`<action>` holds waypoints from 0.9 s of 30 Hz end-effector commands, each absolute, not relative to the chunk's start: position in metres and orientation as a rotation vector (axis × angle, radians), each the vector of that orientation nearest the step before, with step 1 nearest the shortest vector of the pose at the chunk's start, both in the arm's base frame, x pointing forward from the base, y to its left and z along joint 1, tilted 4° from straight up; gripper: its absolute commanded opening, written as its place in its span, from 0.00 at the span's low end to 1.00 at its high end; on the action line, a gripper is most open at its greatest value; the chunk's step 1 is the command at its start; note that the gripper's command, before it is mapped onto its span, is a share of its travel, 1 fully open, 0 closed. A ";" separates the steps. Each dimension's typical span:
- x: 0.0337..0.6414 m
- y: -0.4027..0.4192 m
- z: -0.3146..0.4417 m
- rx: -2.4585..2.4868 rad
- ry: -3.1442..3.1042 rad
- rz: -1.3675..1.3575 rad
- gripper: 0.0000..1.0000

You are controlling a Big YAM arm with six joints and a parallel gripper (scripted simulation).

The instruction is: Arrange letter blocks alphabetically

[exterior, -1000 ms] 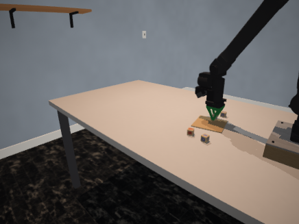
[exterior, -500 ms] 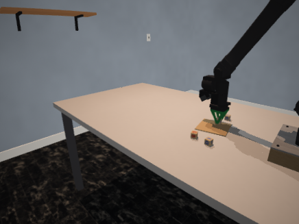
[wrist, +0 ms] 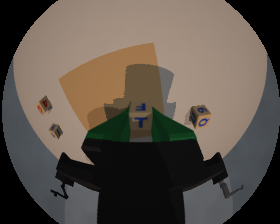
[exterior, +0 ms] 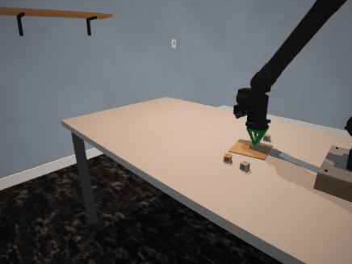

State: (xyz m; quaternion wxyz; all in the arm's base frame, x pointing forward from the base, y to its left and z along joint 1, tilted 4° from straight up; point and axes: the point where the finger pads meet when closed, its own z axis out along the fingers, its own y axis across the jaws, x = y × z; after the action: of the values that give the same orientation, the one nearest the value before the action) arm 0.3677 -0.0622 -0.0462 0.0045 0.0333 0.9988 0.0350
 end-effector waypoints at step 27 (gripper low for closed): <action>0.390 -0.063 -0.037 0.085 3.076 0.089 0.20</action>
State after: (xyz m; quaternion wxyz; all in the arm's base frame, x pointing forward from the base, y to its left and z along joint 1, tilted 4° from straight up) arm 0.3677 -0.0622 -0.0462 0.0046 0.0333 0.9988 0.0350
